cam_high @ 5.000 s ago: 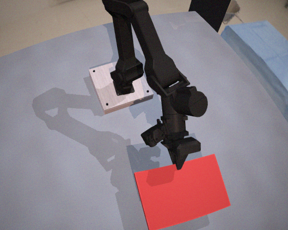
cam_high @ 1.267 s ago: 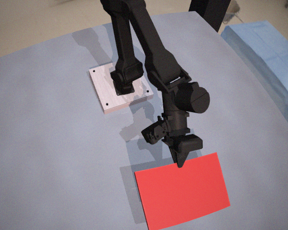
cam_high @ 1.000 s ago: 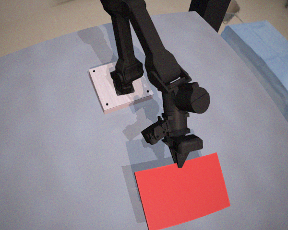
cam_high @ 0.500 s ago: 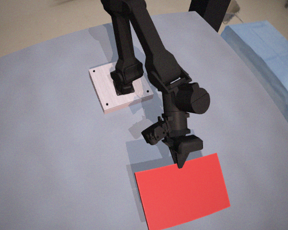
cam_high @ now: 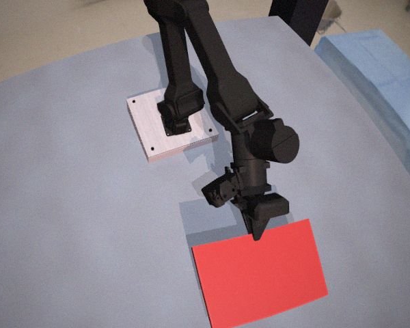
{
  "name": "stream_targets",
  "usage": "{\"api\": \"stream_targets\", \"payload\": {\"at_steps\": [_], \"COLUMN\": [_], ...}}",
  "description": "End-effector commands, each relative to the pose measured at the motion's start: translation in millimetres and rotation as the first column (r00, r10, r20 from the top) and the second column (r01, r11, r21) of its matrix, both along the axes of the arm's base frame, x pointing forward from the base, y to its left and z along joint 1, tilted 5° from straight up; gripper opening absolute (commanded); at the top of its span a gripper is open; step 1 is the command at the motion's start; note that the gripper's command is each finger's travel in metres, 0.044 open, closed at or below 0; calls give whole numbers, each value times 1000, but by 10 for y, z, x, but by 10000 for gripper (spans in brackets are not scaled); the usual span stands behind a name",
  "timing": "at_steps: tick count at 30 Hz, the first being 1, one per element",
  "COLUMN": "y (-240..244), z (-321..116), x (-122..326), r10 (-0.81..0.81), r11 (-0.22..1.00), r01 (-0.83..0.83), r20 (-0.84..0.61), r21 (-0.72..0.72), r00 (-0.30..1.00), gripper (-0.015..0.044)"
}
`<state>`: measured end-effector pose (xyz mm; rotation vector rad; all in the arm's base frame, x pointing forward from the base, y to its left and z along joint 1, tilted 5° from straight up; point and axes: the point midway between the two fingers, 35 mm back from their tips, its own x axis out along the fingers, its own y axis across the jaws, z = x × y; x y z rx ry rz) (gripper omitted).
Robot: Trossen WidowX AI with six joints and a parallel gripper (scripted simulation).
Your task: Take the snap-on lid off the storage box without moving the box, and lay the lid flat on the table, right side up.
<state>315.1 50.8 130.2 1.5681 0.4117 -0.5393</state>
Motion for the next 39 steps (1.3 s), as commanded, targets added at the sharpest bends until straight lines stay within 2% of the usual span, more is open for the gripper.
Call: {"api": "stream_targets", "payload": {"at_steps": [1,39], "y": [1,-6], "z": [-6,58], "x": [10,21], "r10": [1,5], "r11": [1000,1000], "r01": [-1,-5], "r20": [-1,2], "r21": [0,2], "r00": [1000,1000], "gripper": [0,0]}}
